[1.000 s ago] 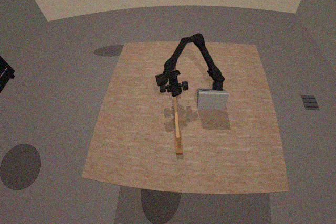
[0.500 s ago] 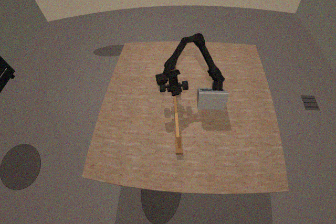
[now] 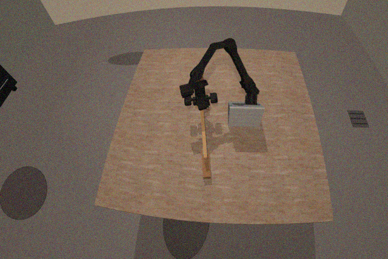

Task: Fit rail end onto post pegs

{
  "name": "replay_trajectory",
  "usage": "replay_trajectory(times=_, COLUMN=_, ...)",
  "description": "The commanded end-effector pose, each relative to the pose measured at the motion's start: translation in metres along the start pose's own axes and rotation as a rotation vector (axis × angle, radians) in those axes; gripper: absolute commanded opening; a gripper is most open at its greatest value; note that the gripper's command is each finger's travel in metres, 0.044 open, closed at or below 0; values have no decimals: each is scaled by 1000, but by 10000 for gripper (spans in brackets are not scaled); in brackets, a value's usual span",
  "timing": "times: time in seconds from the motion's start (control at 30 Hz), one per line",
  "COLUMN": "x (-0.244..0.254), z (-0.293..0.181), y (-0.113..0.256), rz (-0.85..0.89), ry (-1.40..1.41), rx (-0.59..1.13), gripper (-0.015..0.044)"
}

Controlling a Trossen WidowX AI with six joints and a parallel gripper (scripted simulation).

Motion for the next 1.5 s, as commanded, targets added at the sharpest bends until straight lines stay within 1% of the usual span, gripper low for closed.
replay_trajectory(times=0.0, x=0, z=-3, y=3, rz=-10, ry=0, rx=2, gripper=0)
replay_trajectory(times=1.47, x=3, z=-16, y=4, rz=-10, ry=0, rx=3, gripper=0)
Point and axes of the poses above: the point midway between the two fingers, 35 mm back from their tips, its own y axis back along the fingers, its own x axis across the jaws, z = x × y, the point moved 1 cm from there along y, back along the fingers, and after that the axes turned 13 degrees about y, right-handed, at the moved point
